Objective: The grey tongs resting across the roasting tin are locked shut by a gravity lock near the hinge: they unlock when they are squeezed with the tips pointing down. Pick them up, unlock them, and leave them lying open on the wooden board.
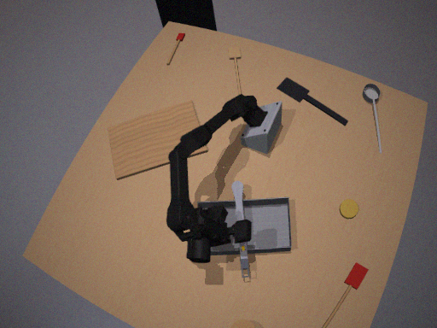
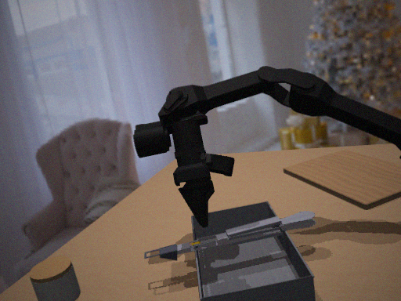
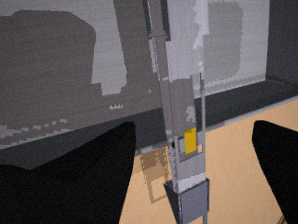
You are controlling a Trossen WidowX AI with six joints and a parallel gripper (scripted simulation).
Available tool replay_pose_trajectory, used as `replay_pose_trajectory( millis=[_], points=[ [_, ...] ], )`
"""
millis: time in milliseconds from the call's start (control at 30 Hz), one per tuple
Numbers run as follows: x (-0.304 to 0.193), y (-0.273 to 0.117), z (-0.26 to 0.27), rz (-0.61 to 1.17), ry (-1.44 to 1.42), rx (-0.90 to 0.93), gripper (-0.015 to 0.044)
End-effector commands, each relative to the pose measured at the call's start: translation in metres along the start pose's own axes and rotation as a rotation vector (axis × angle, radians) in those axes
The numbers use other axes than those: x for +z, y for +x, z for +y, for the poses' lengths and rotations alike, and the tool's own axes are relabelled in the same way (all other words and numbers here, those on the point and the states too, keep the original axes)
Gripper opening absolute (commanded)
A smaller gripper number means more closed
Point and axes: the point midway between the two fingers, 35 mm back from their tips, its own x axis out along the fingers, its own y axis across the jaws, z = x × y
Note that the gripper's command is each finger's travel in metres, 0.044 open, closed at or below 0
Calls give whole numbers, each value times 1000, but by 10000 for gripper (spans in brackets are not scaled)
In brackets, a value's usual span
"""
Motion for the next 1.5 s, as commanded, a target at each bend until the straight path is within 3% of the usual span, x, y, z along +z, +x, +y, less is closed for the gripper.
replay_pose_trajectory(
  millis=[0,1467],
  points=[
    [1,9,1,-6,1,-2,260],
    [5,70,1,-13,25,8,260]
  ],
)
